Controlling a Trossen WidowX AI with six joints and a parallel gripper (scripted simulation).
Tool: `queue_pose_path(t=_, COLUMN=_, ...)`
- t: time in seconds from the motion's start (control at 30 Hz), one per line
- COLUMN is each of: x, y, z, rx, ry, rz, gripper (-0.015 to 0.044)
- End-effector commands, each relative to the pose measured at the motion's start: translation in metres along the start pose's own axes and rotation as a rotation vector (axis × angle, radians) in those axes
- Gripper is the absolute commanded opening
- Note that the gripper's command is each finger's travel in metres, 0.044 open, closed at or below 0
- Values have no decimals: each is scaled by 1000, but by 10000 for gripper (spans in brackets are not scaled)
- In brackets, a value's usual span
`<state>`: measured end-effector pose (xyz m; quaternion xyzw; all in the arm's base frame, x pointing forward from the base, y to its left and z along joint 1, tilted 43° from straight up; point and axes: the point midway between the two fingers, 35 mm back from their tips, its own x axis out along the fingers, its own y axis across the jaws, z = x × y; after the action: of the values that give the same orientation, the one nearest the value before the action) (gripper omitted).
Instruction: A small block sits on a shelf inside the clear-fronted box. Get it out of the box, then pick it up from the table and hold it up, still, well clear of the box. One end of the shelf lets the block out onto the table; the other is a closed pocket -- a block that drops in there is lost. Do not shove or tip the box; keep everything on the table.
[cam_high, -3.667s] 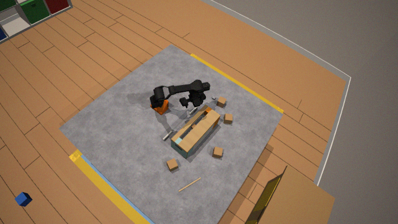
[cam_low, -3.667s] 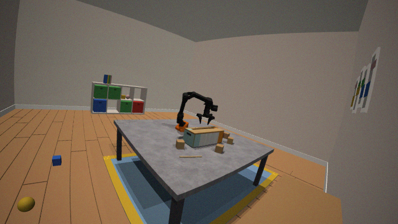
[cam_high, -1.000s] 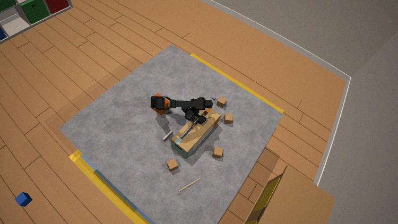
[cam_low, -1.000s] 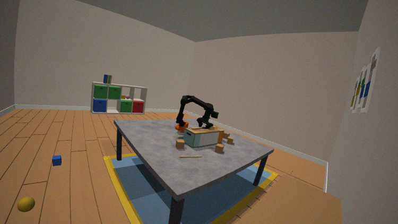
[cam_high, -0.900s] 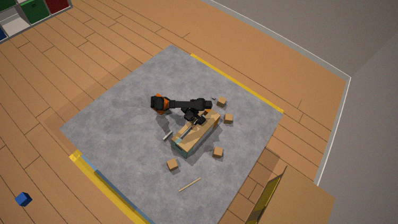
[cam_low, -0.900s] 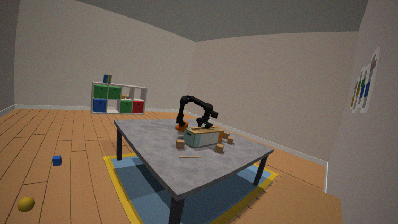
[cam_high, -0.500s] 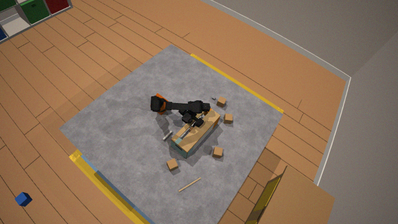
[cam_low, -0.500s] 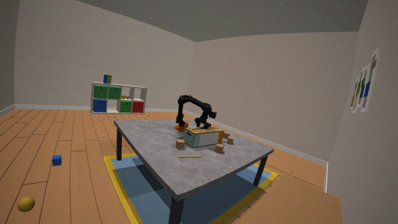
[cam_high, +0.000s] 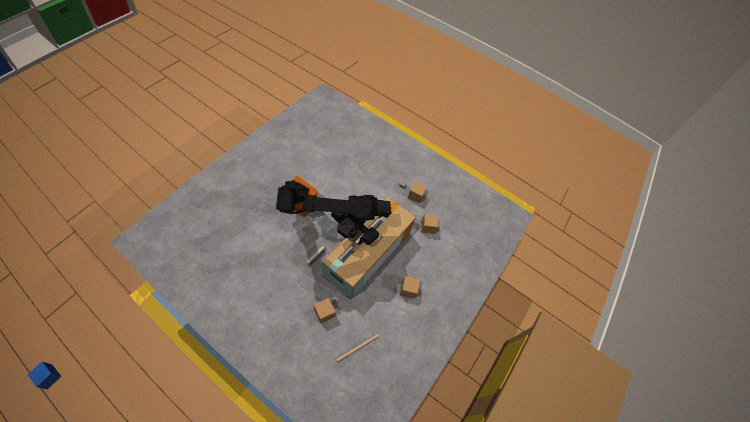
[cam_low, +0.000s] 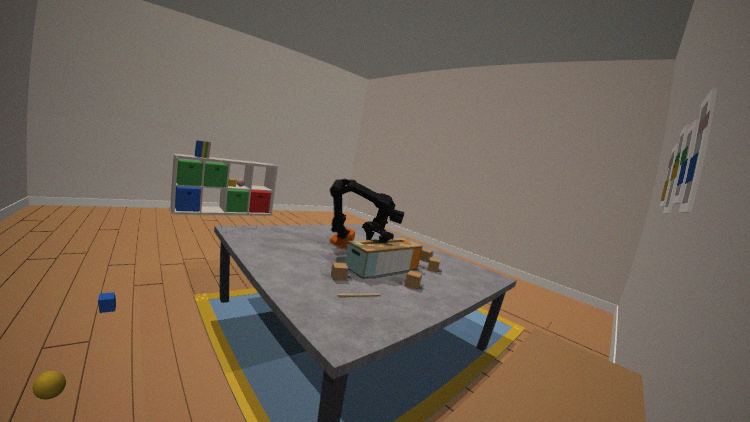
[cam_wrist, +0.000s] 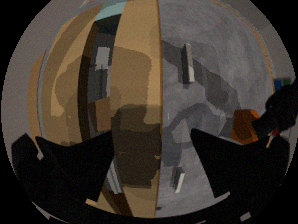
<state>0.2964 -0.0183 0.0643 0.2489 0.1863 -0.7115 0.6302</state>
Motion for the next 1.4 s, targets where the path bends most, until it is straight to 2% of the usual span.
queue_pose_path(t=0.0, x=4, y=-1, z=8, rx=-5, ry=-8, rz=-4, gripper=400)
queue_pose_path(t=0.27, x=7, y=-1, z=24, rx=-5, ry=-8, rz=-4, gripper=400)
queue_pose_path(t=0.67, x=5, y=-3, z=11, rx=-5, ry=-8, rz=-4, gripper=400)
queue_pose_path(t=1.37, x=9, y=-3, z=31, rx=-6, ry=-9, rz=-4, gripper=400)
